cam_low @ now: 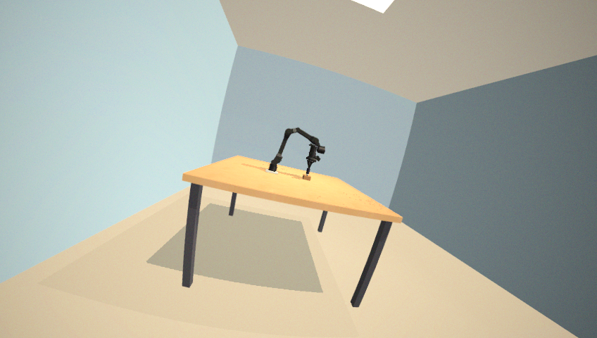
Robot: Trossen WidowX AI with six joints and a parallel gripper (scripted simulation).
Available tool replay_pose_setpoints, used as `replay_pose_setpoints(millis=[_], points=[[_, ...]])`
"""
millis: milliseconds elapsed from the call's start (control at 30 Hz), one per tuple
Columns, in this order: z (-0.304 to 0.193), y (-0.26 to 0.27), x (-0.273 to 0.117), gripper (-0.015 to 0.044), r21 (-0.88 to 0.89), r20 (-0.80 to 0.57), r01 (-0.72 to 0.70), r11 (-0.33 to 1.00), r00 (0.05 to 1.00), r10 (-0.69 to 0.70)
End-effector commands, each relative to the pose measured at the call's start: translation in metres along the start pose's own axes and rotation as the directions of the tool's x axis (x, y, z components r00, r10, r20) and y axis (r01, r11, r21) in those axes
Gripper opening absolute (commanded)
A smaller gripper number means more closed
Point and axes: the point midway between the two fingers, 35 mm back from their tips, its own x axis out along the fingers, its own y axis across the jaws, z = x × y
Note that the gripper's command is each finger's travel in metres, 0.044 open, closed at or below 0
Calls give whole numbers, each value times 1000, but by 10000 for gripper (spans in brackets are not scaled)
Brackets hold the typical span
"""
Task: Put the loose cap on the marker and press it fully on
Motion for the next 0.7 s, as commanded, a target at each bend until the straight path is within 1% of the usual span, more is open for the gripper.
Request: replay_pose_setpoints(millis=[0, 100, 167, 400, 500, 667], points=[[0, 0, -1, 0, 0, 2, 0, 1000, 1000, 0], [0, 0, -1, 0, 0, 2, 0, 1000, 1000, 0], [1, 0, -8, 0, 1, 4, 0, 1000, 1000, 0], [1, 0, -83, 0, 7, 24, 0, 1000, 1000, 0], [0, 0, -90, 0, 8, 26, 0, 1000, 1000, 0], [0, 0, -90, 131, 8, 26, 0, 1000, 1000, 0]])
